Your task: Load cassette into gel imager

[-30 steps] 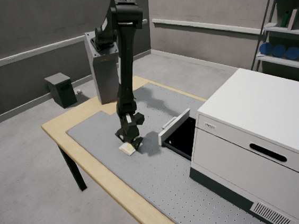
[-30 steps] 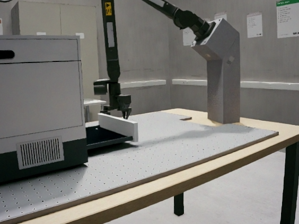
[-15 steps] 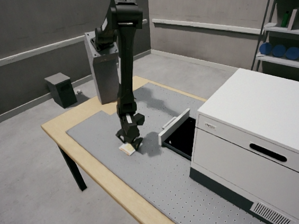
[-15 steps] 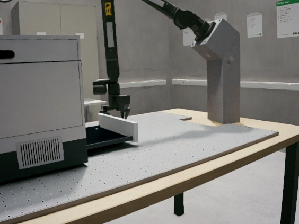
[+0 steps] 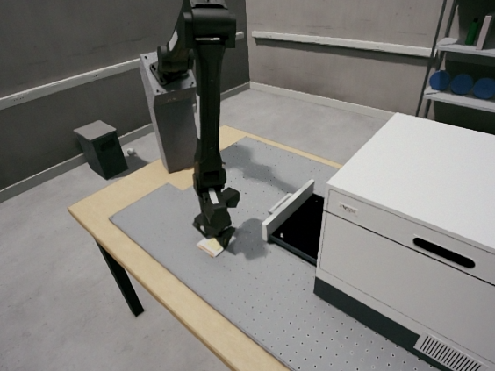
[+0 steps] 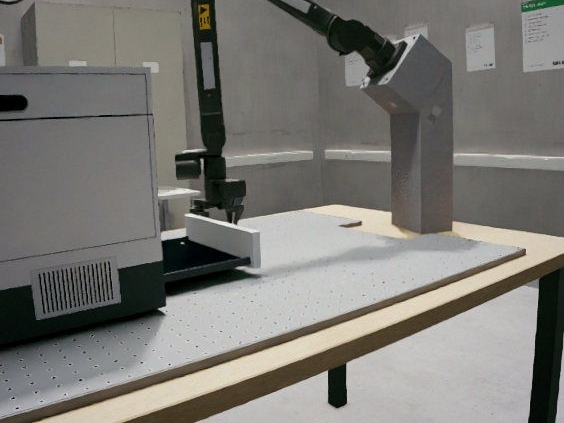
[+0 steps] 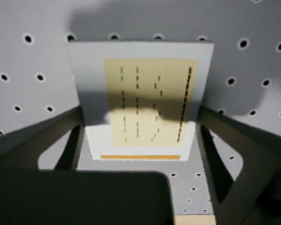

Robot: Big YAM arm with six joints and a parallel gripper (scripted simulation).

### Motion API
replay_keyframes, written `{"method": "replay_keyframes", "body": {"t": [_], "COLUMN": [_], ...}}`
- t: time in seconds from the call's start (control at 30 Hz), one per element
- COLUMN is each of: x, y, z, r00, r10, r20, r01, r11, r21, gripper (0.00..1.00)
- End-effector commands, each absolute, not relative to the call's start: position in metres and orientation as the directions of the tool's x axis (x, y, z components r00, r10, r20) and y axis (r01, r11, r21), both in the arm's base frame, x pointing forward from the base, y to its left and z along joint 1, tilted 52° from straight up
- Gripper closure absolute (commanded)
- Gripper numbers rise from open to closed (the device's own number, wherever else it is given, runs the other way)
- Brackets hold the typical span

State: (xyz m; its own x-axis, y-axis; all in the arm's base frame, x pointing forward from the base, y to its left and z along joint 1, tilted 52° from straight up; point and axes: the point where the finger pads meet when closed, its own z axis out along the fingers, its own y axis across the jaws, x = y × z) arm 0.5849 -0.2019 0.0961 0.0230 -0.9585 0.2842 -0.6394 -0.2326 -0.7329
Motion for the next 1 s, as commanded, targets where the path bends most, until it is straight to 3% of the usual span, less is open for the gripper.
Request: {"method": "replay_keyframes", "body": {"t": [0.0,0.97], "x": [0.586,0.562], "y": [-0.202,-0.203], "z": [0.100,0.121], "r00": [0.019,0.013], "r10": [-0.958,-0.957], "r20": [0.287,0.291], "r01": [-0.634,-0.634], "r11": [-0.233,-0.233], "r21": [-0.737,-0.737], "gripper": [0.22,0.22]}}
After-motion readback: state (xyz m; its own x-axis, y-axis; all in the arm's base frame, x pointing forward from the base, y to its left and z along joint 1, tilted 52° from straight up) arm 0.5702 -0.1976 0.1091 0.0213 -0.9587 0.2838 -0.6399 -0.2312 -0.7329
